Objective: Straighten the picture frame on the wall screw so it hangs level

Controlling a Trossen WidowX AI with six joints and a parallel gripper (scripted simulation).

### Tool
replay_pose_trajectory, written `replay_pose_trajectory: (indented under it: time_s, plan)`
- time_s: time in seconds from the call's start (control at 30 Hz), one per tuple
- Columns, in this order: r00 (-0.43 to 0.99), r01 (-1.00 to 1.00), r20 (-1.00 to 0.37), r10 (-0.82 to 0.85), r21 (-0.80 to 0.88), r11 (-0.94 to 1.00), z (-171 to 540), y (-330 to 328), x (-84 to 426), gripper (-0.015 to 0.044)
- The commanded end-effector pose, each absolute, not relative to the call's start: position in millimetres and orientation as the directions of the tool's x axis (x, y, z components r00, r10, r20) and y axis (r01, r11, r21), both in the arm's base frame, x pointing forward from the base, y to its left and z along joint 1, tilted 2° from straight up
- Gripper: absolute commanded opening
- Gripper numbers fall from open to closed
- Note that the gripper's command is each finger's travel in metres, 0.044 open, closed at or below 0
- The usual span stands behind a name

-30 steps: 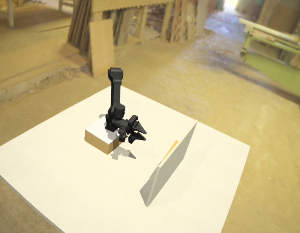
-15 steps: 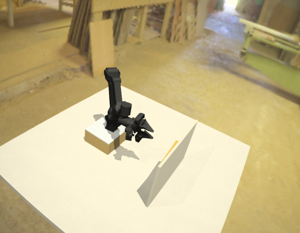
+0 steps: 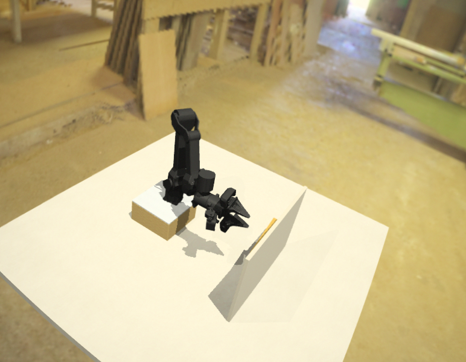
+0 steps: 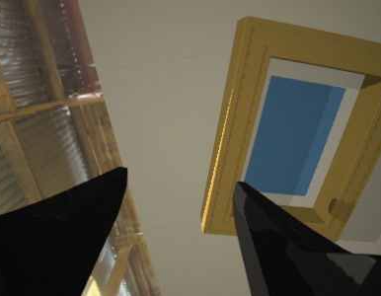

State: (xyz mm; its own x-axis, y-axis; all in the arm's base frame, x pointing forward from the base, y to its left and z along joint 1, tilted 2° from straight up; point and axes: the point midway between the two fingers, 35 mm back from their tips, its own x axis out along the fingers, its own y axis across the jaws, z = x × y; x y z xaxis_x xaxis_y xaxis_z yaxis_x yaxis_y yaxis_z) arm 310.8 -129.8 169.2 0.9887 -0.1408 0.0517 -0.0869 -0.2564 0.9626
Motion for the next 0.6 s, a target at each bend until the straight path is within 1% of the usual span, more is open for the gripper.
replay_pose_trajectory:
  time_s: [0.0, 0.13, 0.57]
  plan:
    - [0.988, -0.089, 0.053, -0.145, 0.962, -0.257, 154.7, -131.7, 328.2, 0.0260]
    - [0.988, -0.089, 0.053, -0.145, 0.962, -0.257, 137.3, -130.4, 342.7, 0.0260]
    - [0.988, -0.089, 0.053, -0.145, 0.962, -0.257, 136.4, -130.2, 343.4, 0.0260]
